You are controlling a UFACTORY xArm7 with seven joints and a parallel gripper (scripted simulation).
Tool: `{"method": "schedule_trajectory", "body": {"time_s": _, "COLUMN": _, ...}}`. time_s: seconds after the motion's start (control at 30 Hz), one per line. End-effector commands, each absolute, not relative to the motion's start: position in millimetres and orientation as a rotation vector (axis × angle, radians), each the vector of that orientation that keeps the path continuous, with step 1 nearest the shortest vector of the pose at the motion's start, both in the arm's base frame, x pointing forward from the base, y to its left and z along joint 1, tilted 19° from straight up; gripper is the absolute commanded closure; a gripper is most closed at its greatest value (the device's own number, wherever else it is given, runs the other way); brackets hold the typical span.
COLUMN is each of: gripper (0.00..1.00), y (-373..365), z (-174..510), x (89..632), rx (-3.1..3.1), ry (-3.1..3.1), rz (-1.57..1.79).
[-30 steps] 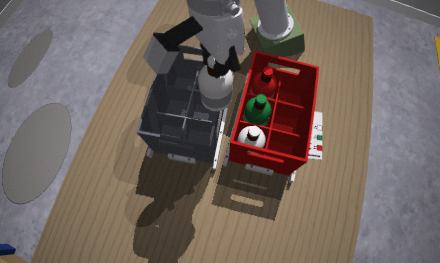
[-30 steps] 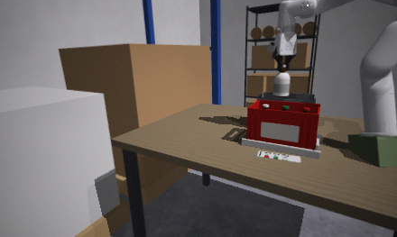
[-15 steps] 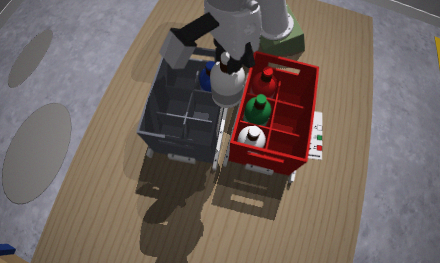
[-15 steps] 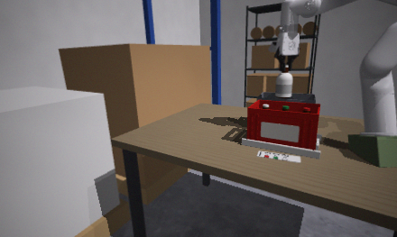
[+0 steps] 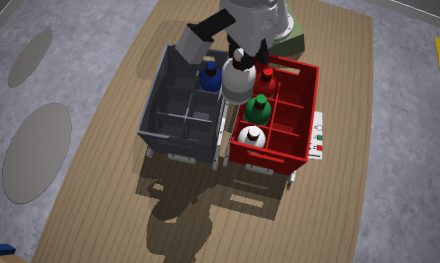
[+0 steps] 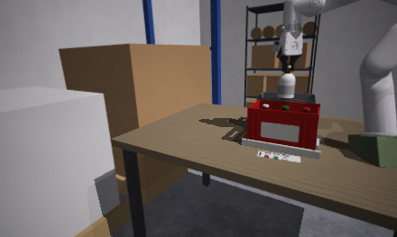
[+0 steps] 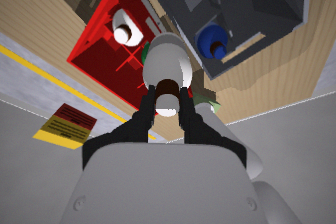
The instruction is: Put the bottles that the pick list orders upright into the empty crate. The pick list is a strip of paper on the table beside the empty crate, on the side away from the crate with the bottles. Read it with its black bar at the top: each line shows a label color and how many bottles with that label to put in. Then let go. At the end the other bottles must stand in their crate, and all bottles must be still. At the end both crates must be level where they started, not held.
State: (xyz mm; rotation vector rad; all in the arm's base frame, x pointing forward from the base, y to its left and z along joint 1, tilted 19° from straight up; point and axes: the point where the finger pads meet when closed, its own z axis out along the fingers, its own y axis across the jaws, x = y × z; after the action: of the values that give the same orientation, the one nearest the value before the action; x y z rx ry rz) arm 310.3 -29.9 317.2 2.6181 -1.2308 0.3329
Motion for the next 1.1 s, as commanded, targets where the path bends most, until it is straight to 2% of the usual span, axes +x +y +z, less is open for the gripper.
{"method": "schedule_trajectory", "body": {"time_s": 0.0, "gripper": 1.0, "y": -20.6, "z": 315.8, "x": 307.3, "rx": 2.62, "ry": -1.23, "rz": 0.339}}
{"method": "schedule_trajectory", "body": {"time_s": 1.07, "gripper": 1.0, "y": 28.3, "z": 297.8, "x": 286.2, "rx": 2.62, "ry": -1.23, "rz": 0.339}}
